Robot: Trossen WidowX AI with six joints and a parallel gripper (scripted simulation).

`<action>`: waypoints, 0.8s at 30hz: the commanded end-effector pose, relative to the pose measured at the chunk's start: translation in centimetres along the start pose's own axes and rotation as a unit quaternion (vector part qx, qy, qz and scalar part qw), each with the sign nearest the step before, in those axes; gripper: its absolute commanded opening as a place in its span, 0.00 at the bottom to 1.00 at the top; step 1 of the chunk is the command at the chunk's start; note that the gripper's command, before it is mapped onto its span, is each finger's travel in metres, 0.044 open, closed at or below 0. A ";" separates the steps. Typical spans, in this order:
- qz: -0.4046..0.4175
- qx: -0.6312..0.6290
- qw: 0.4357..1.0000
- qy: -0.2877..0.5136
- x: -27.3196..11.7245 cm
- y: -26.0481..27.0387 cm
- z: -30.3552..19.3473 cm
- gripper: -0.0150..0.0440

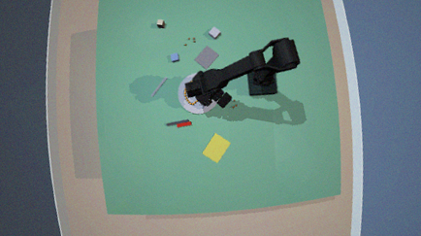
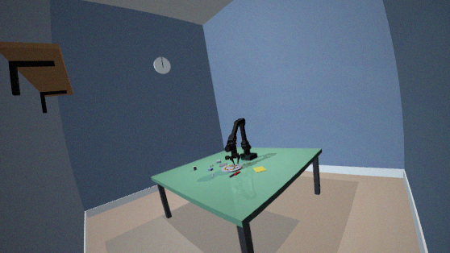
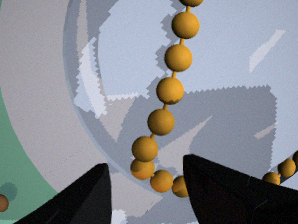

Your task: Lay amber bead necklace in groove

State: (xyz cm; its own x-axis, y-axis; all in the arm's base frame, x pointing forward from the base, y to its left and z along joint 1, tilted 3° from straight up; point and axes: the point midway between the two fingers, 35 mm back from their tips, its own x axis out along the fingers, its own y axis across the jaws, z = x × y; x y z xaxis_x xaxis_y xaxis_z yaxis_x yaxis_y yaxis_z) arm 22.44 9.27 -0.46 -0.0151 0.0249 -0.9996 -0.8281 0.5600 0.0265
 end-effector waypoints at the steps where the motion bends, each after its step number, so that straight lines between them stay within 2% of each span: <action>1: 0.000 0.000 1.000 -0.001 0.0 0.0 0.0 0.65; 9: 0.002 0.001 1.000 0.002 -0.2 0.1 -0.1 1.00; 24: 0.004 0.003 1.000 0.002 -0.6 0.1 -0.1 1.00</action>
State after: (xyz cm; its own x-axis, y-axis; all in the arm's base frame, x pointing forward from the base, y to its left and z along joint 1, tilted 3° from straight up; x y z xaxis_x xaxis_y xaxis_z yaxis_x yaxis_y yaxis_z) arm 22.37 9.14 0.13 -0.0217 0.0224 -0.9995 -0.8257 0.5633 0.0305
